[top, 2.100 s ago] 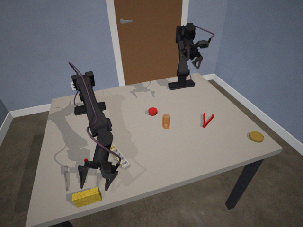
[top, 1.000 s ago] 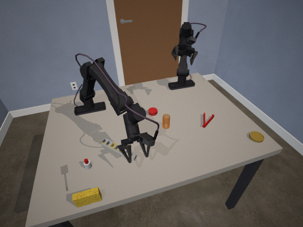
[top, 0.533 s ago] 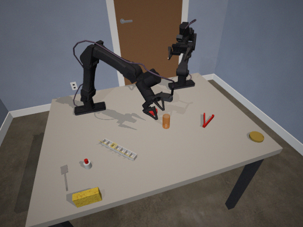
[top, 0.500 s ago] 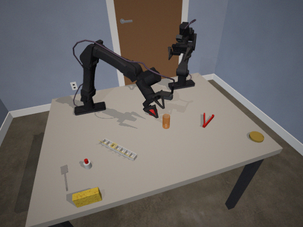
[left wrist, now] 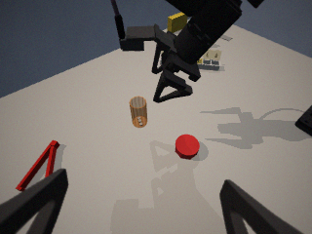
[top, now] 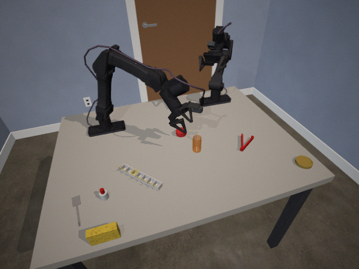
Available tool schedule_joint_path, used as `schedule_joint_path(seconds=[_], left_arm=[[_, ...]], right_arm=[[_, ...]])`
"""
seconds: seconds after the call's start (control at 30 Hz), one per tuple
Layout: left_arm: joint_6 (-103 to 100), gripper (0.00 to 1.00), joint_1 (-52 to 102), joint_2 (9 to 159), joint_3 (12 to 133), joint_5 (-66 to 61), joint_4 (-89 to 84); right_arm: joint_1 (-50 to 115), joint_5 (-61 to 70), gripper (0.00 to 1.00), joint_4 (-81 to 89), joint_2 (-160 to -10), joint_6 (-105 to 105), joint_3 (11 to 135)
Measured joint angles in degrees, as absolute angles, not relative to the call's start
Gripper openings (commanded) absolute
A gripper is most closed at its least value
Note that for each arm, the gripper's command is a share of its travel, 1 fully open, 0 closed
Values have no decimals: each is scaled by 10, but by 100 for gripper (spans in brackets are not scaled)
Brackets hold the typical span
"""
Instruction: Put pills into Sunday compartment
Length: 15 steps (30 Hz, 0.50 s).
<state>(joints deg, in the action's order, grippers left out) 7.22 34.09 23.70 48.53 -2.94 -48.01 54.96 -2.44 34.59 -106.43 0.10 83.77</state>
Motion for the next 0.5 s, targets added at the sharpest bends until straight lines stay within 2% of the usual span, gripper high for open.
schedule_joint_path(seconds=[0.03,0.1,0.3,0.5], left_arm=[[72,100,341,237,485,-29,-480],[73,100,341,237,485,-29,-480],[73,100,341,237,485,-29,-480],[73,100,341,237,485,-29,-480]], right_arm=[[550,-23,89,346,-1064,1,838],[549,-22,66,346,-1064,1,838],[543,12,65,289,-1049,29,801],[502,89,65,169,-1014,86,699]])
